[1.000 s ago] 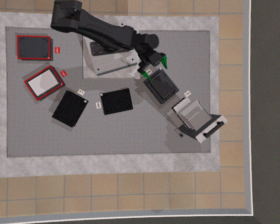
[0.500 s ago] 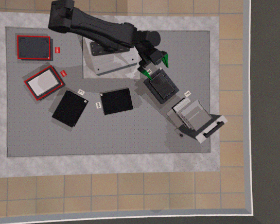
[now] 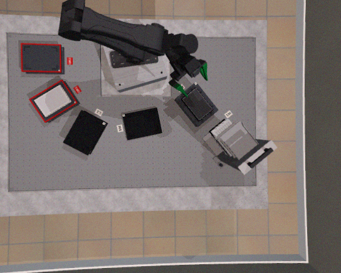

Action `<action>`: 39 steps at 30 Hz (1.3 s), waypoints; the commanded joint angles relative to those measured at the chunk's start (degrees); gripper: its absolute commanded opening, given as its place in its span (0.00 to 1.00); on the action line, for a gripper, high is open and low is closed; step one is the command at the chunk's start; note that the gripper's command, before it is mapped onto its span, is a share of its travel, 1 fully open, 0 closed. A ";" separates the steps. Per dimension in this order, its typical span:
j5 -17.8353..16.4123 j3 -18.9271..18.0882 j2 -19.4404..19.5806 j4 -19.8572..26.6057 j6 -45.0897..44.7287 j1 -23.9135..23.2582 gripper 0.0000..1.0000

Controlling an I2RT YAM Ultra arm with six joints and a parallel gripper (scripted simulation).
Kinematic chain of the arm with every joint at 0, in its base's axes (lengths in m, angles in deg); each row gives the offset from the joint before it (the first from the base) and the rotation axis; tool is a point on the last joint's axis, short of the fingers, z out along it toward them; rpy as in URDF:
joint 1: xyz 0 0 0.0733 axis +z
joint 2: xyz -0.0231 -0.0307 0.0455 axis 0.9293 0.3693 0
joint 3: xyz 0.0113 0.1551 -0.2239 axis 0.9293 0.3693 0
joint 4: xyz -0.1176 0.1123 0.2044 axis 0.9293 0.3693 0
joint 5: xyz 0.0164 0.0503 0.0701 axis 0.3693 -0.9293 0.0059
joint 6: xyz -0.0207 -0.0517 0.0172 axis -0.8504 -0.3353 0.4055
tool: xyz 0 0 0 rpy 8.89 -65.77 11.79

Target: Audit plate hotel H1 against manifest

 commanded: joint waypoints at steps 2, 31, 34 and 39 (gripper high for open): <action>-3.06 -3.46 2.90 1.73 -3.49 -0.38 1.00; -20.53 -27.74 27.10 15.47 -24.99 -1.68 1.00; -22.10 -31.49 30.35 17.98 -27.55 -1.60 1.00; -24.46 -38.23 35.96 22.62 -31.82 -1.36 1.00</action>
